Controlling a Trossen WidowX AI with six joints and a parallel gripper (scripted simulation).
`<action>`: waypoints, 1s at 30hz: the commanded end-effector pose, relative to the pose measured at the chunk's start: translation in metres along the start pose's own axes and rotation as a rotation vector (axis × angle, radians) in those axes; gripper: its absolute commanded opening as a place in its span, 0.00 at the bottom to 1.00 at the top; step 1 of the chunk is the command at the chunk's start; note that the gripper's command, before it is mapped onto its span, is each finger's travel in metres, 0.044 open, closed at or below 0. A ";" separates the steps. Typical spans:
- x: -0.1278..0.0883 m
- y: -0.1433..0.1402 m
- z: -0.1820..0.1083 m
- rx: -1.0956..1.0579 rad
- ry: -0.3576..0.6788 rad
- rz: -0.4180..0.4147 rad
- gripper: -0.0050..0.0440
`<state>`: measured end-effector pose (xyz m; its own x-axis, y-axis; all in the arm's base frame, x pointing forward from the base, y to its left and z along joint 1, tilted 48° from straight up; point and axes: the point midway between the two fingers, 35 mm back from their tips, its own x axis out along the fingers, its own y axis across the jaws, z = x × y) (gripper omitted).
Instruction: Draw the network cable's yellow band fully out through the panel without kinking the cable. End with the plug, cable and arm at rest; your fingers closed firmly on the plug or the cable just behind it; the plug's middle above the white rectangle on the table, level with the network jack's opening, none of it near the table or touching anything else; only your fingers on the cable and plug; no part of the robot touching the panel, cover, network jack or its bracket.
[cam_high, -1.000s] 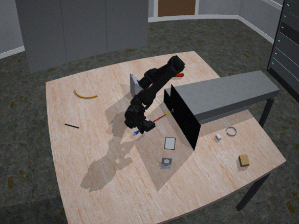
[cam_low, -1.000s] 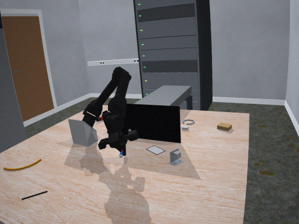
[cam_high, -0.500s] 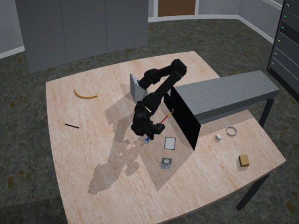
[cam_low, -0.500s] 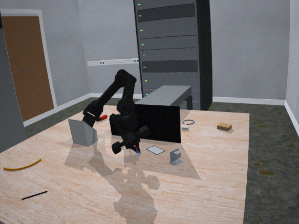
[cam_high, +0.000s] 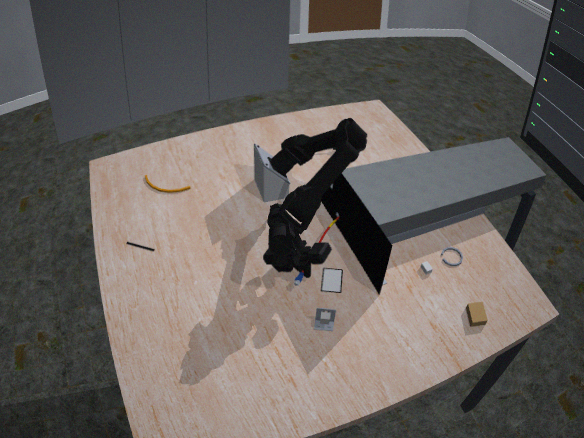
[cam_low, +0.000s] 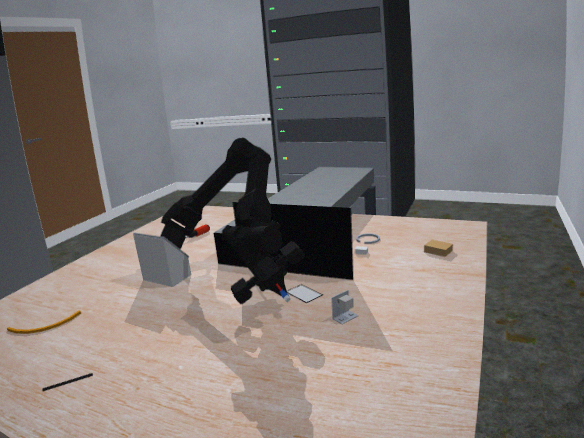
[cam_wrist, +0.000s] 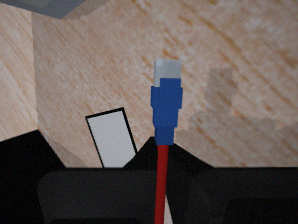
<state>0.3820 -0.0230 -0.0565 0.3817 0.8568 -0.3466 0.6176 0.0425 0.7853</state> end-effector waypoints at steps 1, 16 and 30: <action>0.004 0.024 0.002 -0.079 0.018 0.049 0.00; 0.033 0.077 -0.014 -0.295 0.180 0.206 0.00; 0.031 0.079 -0.026 -0.312 0.184 0.214 0.00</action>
<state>0.4243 0.0206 -0.0067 0.3253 0.9410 -0.0933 0.3234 -0.0179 0.9461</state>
